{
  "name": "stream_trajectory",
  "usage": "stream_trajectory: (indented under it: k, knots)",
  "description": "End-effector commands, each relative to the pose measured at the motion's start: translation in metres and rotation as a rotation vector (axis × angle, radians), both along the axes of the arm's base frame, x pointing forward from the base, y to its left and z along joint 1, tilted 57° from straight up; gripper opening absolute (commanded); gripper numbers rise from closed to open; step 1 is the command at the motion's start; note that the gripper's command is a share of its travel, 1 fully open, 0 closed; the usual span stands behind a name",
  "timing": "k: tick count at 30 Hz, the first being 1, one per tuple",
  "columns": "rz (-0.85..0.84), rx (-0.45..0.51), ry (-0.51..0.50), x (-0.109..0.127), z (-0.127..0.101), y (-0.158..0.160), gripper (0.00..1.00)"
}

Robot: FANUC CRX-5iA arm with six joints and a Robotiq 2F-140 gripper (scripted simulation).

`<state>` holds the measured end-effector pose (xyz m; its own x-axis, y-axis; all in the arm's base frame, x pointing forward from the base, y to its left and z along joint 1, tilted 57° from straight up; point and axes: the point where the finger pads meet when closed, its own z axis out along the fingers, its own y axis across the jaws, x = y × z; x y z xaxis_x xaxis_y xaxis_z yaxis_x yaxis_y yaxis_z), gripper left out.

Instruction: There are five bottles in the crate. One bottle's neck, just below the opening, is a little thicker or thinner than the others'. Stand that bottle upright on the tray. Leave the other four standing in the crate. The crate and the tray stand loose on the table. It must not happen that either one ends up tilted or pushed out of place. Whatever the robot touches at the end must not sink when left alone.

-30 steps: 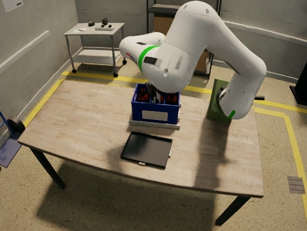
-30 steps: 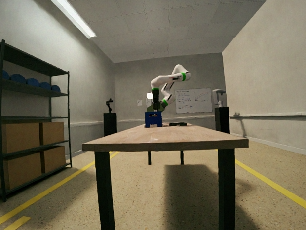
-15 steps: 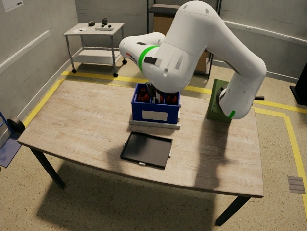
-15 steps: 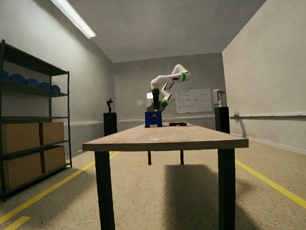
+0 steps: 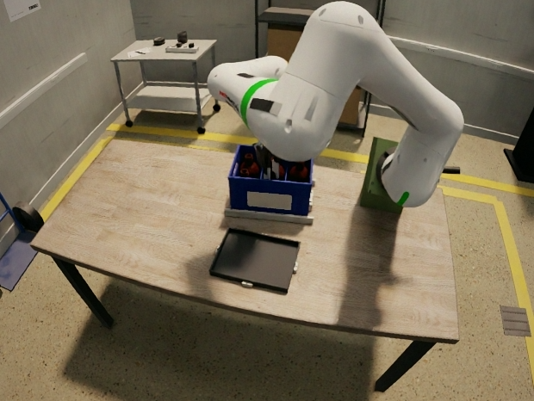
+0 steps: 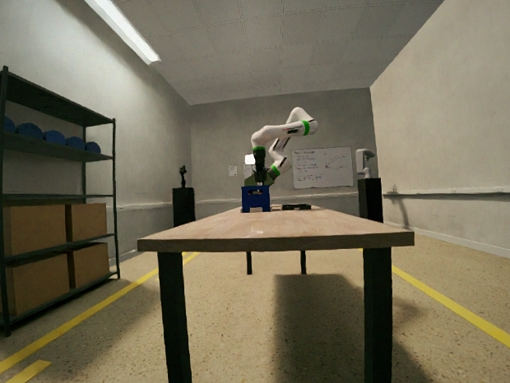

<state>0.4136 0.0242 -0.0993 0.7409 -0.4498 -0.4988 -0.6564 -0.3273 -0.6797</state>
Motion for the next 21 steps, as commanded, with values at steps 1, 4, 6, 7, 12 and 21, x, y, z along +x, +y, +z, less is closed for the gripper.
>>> stream_trajectory:
  k: [1, 4, 6, 7, 12, 21]
  knots:
    - [-0.001, -0.001, -0.001, 0.0002, 0.0001, -0.0007, 0.10]
    - [-0.001, -0.001, -0.001, 0.0002, 0.0001, -0.0007, 0.10]
    - [-0.001, -0.001, -0.001, 0.0002, 0.0001, -0.0007, 0.10]
    - [-0.001, -0.001, -0.001, 0.0002, 0.0001, -0.0007, 0.44]
    - [-0.001, -0.001, -0.001, 0.0002, 0.0001, -0.0007, 0.44]
    - [-0.001, -0.001, -0.001, 0.0002, 0.0001, -0.0007, 0.44]
